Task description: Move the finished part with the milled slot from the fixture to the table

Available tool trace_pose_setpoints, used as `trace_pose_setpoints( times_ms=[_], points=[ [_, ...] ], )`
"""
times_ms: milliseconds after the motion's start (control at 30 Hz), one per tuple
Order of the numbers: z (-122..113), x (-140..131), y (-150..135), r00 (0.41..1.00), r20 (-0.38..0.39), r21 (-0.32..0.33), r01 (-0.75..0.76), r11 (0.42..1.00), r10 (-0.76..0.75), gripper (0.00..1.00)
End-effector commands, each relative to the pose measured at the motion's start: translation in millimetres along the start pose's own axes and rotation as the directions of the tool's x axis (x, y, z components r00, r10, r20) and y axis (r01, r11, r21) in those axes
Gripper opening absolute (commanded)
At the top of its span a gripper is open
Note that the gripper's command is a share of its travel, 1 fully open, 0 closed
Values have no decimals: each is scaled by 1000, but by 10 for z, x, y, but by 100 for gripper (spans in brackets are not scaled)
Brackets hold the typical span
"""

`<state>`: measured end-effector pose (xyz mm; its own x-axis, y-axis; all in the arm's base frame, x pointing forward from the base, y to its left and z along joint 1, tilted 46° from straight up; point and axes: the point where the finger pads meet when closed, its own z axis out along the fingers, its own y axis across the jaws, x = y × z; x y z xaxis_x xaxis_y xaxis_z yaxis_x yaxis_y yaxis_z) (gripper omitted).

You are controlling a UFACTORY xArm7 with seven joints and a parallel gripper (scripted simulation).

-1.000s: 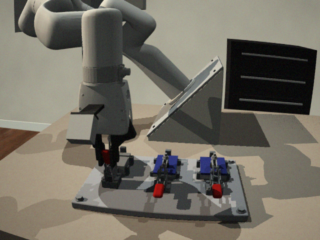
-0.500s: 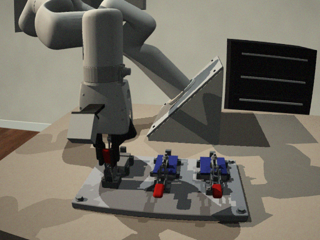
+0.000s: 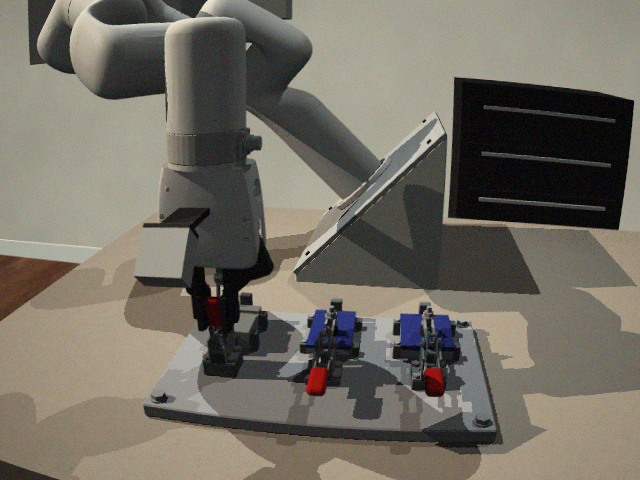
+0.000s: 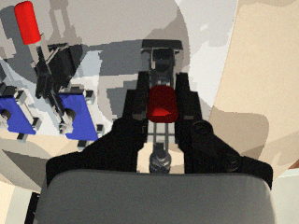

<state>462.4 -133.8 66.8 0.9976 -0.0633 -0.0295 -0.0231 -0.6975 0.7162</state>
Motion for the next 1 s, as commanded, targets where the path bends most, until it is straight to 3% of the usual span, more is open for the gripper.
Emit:
trace_pose_setpoints(
  times_ms=[0,967],
  points=[
    [-15,6,-7,1000,-3,1,1,1000,-1,0],
    [-13,-36,-7,1000,-3,1,1,1000,-1,0]
  ],
)
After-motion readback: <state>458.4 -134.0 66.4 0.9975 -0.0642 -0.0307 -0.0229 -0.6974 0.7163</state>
